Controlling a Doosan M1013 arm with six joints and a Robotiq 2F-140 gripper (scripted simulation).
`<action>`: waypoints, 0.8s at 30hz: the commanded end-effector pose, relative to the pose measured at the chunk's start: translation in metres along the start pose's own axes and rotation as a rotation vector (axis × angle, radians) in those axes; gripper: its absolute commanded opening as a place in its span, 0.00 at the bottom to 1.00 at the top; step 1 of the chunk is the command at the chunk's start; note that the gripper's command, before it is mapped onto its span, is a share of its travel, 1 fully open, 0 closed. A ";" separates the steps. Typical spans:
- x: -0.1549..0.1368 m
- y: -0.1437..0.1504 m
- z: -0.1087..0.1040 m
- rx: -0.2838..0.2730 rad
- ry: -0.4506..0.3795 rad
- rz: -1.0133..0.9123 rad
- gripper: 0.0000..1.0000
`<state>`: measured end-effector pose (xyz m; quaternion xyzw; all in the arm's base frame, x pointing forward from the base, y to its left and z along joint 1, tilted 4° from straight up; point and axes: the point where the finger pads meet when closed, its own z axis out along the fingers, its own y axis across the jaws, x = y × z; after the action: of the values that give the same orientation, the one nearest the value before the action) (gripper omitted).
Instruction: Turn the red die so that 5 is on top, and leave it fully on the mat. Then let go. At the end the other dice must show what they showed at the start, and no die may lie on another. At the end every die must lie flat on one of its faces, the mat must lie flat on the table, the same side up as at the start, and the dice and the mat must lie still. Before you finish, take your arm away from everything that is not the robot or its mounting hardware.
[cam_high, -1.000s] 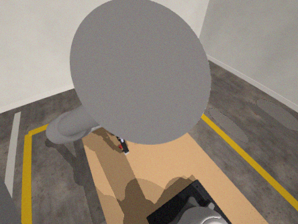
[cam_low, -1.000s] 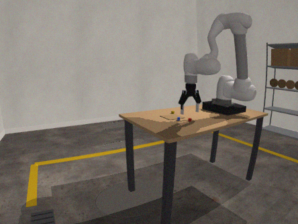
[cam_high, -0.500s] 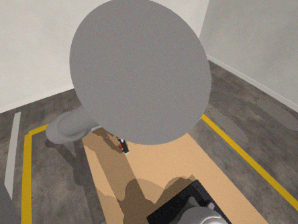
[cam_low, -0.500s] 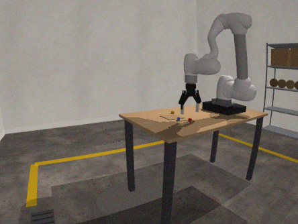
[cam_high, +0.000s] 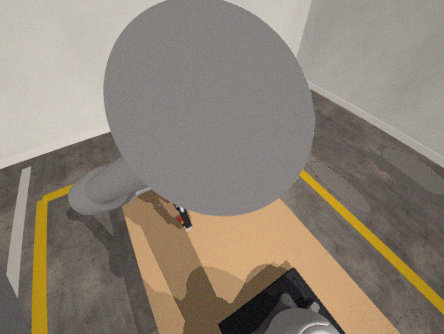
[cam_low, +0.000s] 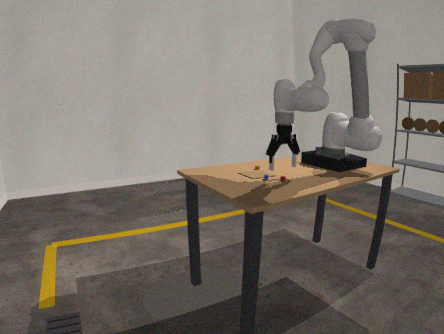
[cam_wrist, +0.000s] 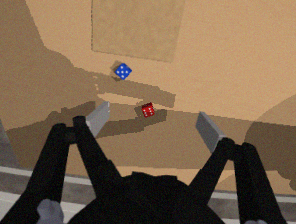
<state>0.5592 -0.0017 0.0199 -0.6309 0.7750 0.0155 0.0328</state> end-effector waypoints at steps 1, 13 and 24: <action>0.000 0.000 0.000 0.000 0.000 0.000 1.00; 0.000 0.000 -0.024 0.000 0.000 0.000 1.00; 0.000 0.000 -0.083 0.000 0.000 0.000 1.00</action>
<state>0.5572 -0.0061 0.0858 -0.6308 0.7751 0.0153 0.0330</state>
